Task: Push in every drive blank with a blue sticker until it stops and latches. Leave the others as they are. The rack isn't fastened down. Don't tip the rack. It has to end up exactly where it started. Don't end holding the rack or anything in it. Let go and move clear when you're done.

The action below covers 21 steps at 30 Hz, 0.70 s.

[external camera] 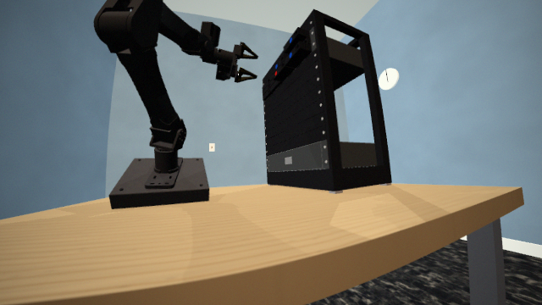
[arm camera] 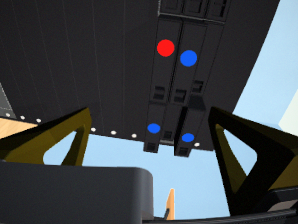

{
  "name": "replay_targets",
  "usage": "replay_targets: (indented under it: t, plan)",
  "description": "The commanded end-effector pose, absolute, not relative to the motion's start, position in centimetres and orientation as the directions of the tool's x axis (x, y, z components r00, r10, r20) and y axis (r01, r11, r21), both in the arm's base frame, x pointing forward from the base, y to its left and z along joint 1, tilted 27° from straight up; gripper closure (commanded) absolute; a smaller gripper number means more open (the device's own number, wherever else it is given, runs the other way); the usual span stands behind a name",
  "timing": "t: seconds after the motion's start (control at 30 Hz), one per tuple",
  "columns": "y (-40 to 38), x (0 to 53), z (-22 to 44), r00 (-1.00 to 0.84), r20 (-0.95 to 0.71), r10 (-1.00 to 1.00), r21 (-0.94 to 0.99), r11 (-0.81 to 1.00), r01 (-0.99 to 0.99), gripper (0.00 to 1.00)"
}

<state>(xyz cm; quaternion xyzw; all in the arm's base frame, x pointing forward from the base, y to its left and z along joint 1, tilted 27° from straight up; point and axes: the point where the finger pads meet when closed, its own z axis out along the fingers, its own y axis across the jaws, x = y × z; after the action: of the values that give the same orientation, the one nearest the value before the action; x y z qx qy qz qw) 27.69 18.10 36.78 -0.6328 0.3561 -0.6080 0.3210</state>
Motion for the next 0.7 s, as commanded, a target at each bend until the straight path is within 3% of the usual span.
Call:
replay_targets:
  t: [0.0, 0.27, 0.67]
  plan:
    - [20.5, 29.8, 39.6, 0.032, 0.449, -0.893, -0.893, -0.447, 0.053, 0.0]
    - [21.9, 32.6, 39.0, 0.032, 0.447, -0.894, -0.894, -0.445, 0.054, 0.0]
    - [22.0, 32.2, 39.6, 0.039, 0.428, -0.903, -0.903, -0.425, 0.069, 0.0]
